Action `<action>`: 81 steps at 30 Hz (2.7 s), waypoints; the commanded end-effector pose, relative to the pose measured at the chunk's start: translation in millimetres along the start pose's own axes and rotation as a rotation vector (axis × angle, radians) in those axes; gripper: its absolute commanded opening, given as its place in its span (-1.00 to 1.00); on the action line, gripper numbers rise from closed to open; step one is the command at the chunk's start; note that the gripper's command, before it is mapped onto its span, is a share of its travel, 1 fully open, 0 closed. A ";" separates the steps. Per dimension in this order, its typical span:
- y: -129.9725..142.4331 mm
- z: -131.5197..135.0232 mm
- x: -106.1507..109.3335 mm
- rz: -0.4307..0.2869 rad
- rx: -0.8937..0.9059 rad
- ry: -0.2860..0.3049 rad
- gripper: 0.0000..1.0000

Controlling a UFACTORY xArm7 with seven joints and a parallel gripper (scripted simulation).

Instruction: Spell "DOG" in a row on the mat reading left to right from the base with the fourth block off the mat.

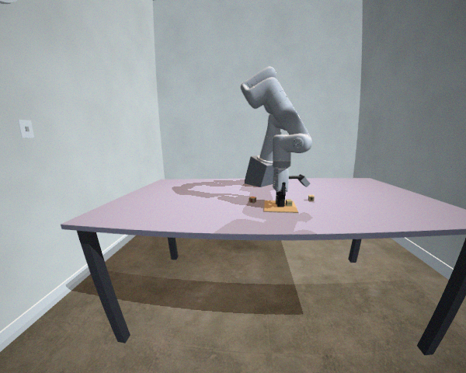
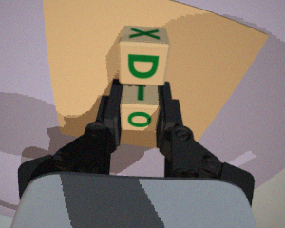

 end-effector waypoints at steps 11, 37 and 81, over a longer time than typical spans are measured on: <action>0.3 1.0 0.6 -0.001 0.000 0.002 -0.57; 0.3 1.0 0.6 -0.001 0.000 0.002 -0.49; 0.2 0.8 67.2 -0.001 0.000 0.002 -0.16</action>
Point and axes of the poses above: the point where the finger pads meet when closed, its own x axis back along the fingers, its own z axis across the jaws, y = z × x, the point moved 4 cm from there along x, back along the fingers, and after that the axes turned 12 degrees about x, right-handed, at the moved point
